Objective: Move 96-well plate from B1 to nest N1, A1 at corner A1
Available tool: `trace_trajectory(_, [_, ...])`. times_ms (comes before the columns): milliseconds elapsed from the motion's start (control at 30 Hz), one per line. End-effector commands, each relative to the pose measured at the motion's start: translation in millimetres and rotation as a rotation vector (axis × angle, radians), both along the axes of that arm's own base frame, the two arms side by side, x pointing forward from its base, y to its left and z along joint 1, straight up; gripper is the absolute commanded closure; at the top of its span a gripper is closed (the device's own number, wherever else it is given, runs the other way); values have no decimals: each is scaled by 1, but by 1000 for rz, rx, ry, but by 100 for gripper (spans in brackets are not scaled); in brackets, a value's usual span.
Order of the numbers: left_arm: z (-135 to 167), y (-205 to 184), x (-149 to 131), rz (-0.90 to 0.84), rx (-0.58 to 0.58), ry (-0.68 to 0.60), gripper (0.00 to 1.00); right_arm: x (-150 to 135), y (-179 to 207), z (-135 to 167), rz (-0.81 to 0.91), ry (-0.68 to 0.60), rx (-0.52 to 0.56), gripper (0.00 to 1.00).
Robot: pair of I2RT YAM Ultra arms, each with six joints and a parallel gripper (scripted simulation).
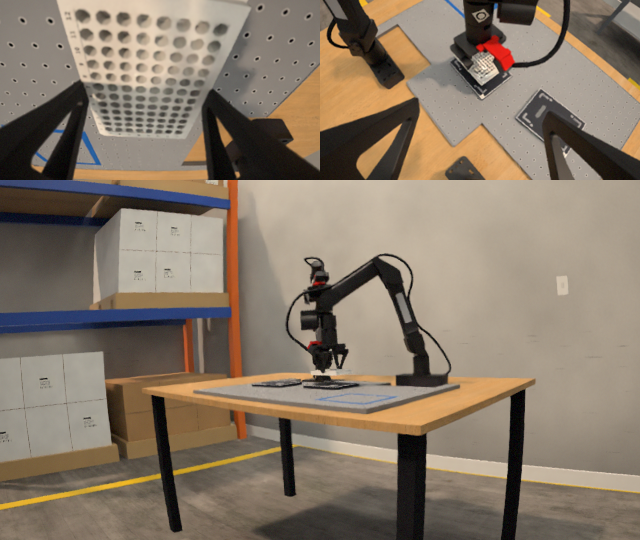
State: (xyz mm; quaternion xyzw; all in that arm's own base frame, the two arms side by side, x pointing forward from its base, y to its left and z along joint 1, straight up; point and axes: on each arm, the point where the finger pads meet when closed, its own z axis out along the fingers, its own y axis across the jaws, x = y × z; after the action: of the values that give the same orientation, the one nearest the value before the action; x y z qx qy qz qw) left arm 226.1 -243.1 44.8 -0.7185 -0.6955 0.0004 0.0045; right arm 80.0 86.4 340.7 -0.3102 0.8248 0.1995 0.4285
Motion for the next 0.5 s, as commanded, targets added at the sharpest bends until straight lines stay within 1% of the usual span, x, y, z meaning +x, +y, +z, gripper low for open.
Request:
trace_trajectory(0, [9, -10, 9, 4, -33, -29, 21, -6, -5, 6, -4, -19, 15, 0])
trace_trajectory(33, [8, -17, 15, 4, -52, -46, 21, -6, -5, 6, -4, -19, 15, 0])
trace_trajectory(67, [3, -17, 15, 4, -52, -46, 21, -6, -5, 6, -4, -19, 15, 0])
trace_trajectory(167, [-7, -8, 7, 4, -14, -11, 21, -6, -5, 6, -4, -19, 15, 0])
trace_trajectory(467, [-4, -8, 7, 4, -21, -17, 21, -6, -5, 6, -4, -19, 15, 0])
